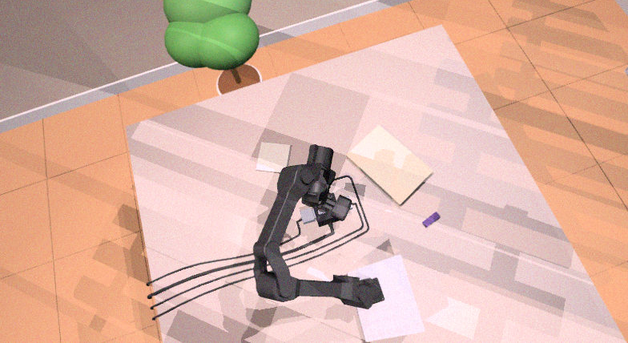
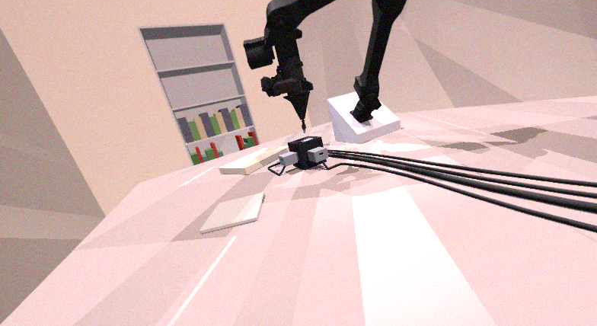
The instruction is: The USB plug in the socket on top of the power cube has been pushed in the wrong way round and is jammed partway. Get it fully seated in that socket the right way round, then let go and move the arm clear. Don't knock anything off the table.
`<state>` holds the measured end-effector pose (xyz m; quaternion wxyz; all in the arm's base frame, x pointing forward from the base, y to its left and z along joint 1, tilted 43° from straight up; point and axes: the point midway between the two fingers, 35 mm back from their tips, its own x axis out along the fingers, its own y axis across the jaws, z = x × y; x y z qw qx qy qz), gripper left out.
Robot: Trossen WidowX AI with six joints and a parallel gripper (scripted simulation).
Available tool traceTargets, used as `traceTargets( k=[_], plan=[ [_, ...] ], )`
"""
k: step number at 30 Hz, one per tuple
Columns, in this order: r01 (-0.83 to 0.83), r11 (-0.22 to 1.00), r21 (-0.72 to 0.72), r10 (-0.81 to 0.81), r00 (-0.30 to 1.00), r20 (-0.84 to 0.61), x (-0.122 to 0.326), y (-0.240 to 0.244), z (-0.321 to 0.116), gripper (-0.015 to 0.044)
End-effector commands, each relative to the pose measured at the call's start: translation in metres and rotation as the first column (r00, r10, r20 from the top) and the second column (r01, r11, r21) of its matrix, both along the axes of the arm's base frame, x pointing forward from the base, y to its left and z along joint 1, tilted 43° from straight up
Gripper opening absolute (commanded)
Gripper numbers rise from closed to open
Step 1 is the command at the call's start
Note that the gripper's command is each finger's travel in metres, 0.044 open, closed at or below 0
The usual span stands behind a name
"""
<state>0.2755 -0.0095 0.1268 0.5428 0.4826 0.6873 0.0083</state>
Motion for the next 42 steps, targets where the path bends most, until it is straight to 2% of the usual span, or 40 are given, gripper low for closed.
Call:
traceTargets(
  k=[1, 10, 20, 42],
  plan=[
    [-0.084, 0.996, -0.01, 0.084, 0.994, 0.075, 0.0, 0.0005, -0.0002, 0.0],
    [-0.251, 0.967, -0.049, 0.255, 0.94, 0.227, 0.0, 0.0005, -0.0002, 0.0],
    [-0.417, 0.901, -0.122, 0.431, 0.82, 0.377, 0.0, 0.0005, -0.0002, 0.0],
    [-0.662, 0.657, -0.361, 0.708, 0.377, 0.597, 0.0, 0.0005, -0.0002, 0.0]
  ],
)
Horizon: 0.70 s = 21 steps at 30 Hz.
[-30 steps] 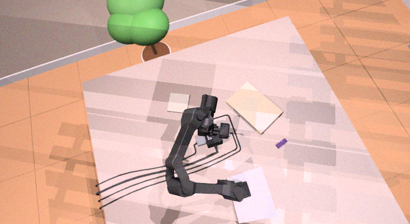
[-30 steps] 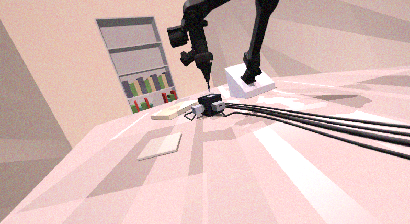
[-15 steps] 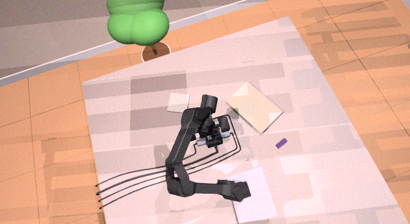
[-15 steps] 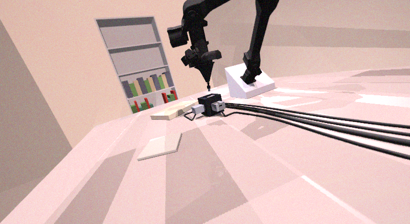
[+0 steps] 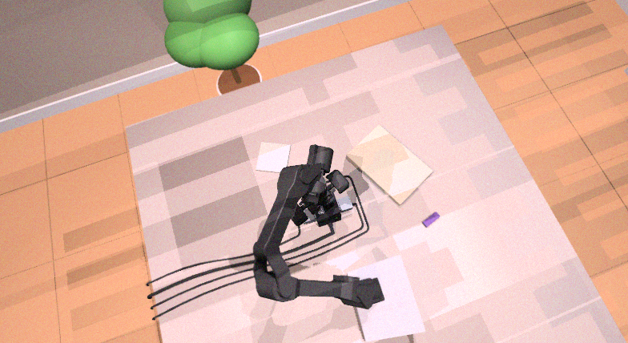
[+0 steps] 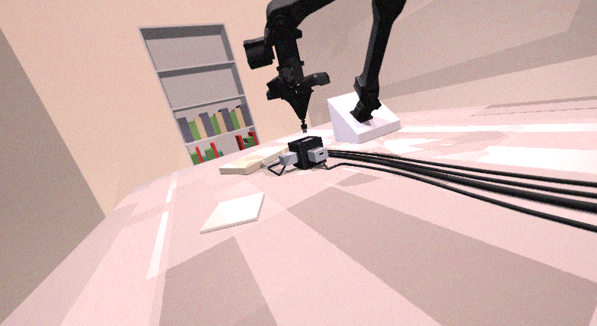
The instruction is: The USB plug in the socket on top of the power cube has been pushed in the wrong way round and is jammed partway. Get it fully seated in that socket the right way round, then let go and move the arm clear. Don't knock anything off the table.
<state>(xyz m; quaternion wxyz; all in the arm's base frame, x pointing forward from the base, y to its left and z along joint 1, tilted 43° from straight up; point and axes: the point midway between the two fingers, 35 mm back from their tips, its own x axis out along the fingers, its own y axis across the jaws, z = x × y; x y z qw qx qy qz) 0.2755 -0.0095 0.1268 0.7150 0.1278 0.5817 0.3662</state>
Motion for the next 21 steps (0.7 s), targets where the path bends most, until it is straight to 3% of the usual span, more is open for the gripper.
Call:
traceTargets(
  k=[1, 21],
  plan=[
    [-0.084, 0.996, -0.01, 0.084, 0.994, 0.075, 0.0, 0.0005, -0.0002, 0.0],
    [-0.432, 0.892, -0.13, 0.447, 0.805, 0.391, 0.0, 0.0005, -0.0002, 0.0]
  ],
)
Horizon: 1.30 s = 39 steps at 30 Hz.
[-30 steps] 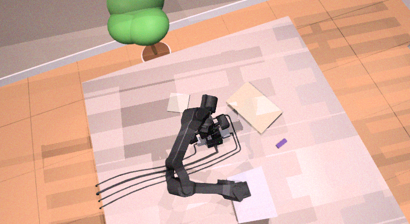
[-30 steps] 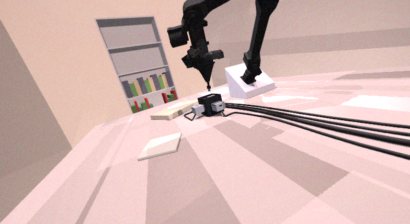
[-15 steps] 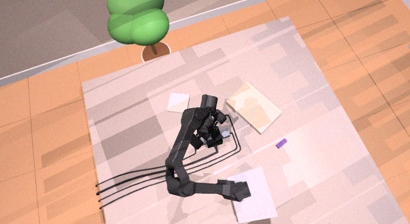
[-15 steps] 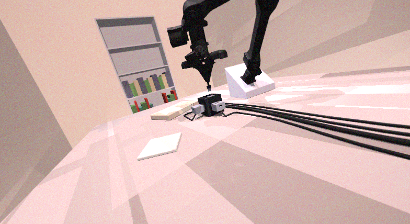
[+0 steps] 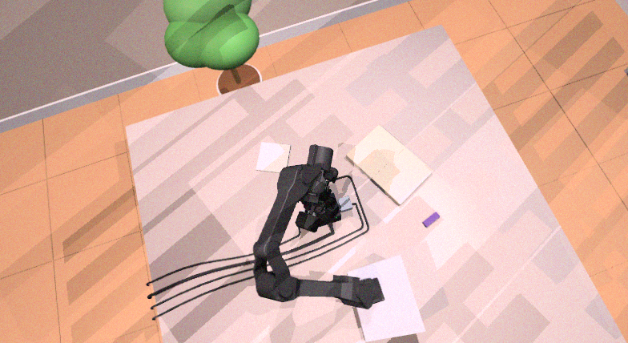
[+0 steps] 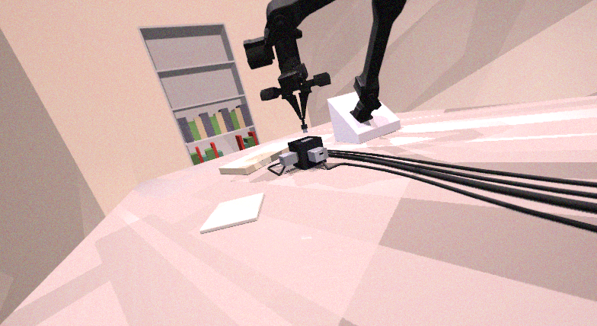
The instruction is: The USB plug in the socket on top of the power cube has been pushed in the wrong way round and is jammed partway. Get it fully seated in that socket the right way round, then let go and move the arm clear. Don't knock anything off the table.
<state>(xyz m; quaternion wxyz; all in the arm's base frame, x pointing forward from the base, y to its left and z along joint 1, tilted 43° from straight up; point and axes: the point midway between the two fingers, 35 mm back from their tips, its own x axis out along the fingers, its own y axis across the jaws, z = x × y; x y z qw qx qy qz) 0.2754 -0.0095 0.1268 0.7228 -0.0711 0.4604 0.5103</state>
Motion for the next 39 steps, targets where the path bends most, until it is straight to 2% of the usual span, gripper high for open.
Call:
traceTargets(
  k=[1, 19, 39],
  plan=[
    [-0.084, 0.996, -0.01, 0.084, 0.994, 0.075, 0.0, 0.0005, -0.0002, 0.0],
    [-0.391, 0.914, -0.107, 0.403, 0.844, 0.354, 0.0, 0.0005, -0.0003, 0.0],
    [-0.392, 0.913, -0.109, 0.404, 0.843, 0.356, 0.0001, 0.0004, -0.0007, 0.0]
  ],
)
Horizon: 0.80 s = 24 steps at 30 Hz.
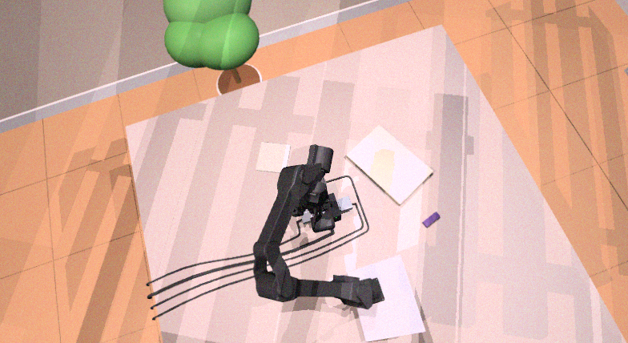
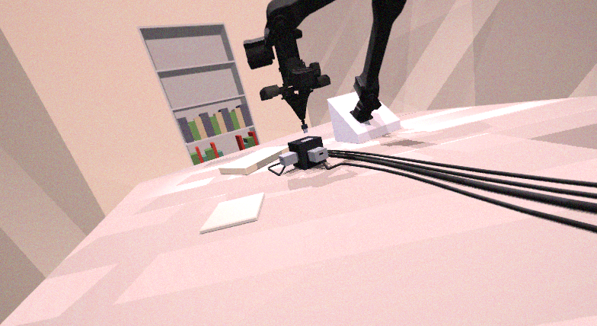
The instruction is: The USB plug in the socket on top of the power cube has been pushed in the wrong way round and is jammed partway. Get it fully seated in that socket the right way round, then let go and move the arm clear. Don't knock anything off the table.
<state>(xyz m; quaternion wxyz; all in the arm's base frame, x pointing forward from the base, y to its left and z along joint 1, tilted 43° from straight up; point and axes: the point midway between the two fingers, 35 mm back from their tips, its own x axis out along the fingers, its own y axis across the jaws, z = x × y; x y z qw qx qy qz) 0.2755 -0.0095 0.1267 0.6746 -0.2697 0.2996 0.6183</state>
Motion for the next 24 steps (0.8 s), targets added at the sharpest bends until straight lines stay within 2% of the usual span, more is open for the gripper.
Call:
traceTargets(
  k=[1, 24],
  plan=[
    [-0.004, 1.0, -0.002, 0.004, 1.0, 0.003, 0.0, 0.0005, -0.0007, 0.0],
    [-0.018, 1.0, -0.009, 0.018, 1.0, 0.015, 0.0004, 0.0017, -0.0033, 0.0]
  ],
)
